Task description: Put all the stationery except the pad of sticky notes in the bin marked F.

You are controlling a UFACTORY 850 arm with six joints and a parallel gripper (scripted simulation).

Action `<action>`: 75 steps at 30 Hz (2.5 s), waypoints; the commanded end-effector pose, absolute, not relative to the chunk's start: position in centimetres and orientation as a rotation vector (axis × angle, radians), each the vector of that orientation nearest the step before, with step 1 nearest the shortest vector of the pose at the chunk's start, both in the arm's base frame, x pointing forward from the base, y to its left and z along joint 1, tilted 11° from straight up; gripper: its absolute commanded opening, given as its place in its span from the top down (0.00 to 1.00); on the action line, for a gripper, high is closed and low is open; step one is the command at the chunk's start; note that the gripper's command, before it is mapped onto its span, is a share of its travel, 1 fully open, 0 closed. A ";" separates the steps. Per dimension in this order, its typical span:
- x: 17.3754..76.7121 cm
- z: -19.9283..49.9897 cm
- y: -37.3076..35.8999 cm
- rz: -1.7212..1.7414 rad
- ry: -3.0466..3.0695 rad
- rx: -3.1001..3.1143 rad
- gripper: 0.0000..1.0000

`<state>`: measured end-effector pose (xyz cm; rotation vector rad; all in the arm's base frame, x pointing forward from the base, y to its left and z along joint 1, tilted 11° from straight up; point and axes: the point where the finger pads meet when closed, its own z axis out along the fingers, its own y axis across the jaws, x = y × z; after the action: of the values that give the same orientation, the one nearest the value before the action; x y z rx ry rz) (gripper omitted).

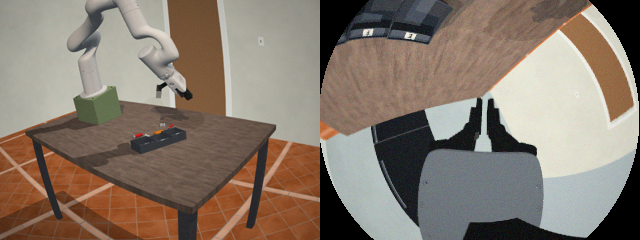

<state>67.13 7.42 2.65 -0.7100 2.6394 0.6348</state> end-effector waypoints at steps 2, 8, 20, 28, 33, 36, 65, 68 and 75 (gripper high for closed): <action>64.5 2.4 7.6 0.577 2.622 -0.967 0.93; 63.0 2.3 7.5 0.530 2.584 -1.178 0.93; 59.1 2.0 6.8 0.417 2.412 -1.692 0.93; 56.9 2.1 6.1 0.352 2.255 -1.987 0.93; 55.9 2.1 5.7 0.311 2.135 -2.167 0.93; 55.1 2.2 5.2 0.286 2.046 -2.279 0.93; 51.2 3.6 2.7 0.086 1.009 -3.069 0.93; 50.9 3.9 2.5 0.067 0.866 -3.129 0.93; 50.4 4.4 2.3 0.024 0.523 -3.238 0.93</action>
<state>50.65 2.47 3.98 -3.1773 0.7133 0.0625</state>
